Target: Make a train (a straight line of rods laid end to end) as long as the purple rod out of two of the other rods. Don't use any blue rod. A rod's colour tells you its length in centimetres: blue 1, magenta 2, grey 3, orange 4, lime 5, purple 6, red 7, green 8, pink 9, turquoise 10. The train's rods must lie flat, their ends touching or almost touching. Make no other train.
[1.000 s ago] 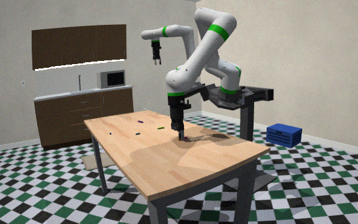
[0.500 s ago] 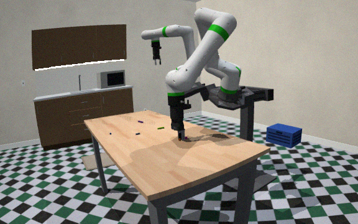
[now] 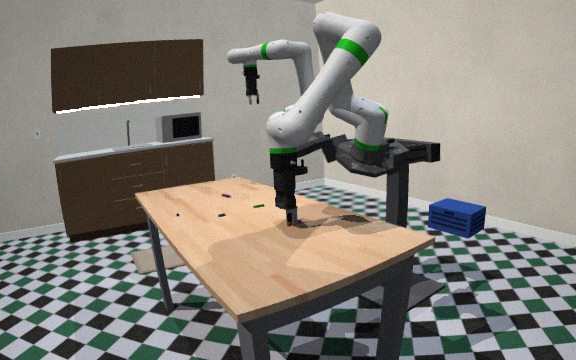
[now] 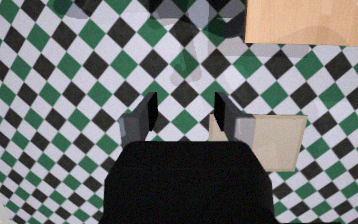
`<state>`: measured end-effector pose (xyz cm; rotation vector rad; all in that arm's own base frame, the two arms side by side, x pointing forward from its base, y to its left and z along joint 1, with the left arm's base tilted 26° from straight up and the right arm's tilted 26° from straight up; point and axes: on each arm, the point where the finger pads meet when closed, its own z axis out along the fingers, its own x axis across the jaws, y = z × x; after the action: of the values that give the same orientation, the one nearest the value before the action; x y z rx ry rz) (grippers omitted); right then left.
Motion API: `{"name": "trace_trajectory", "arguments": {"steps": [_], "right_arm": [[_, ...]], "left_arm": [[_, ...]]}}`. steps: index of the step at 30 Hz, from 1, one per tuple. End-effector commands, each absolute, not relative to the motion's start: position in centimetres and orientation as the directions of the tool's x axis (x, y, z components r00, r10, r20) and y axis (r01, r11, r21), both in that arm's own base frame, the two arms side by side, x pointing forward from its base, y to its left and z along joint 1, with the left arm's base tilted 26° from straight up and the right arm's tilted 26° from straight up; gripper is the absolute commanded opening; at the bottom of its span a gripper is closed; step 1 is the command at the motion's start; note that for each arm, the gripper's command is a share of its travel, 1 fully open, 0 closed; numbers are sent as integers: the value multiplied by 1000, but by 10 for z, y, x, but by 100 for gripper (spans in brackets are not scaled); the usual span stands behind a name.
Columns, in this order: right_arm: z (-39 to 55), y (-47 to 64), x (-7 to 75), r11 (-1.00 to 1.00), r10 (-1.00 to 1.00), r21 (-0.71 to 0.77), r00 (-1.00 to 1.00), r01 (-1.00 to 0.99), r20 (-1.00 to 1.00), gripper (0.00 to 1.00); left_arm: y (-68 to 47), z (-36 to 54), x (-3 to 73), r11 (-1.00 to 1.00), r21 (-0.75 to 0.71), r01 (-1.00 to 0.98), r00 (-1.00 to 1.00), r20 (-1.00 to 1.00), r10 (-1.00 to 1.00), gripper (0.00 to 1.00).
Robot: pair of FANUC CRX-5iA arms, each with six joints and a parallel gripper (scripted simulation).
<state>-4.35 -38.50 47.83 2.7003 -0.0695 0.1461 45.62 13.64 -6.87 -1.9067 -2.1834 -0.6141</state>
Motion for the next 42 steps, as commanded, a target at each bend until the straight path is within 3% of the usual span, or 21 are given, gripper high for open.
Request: {"name": "trace_trajectory", "arguments": {"steps": [1,27,28,42], "right_arm": [[479,-385,-44,-904,-26,421,993,-72,113,100],[479,-385,-44,-904,-26,421,993,-72,113,100],[479,-385,-44,-904,-26,421,993,-72,113,100],[479,-385,-44,-904,-26,421,993,-72,113,100]], "left_arm": [[133,-61,456,92,190,977,-162,395,904,54],[100,10,445,92,190,977,-162,395,904,54],[100,10,445,92,190,977,-162,395,904,100],[100,10,445,92,190,977,-162,395,904,100]]}}
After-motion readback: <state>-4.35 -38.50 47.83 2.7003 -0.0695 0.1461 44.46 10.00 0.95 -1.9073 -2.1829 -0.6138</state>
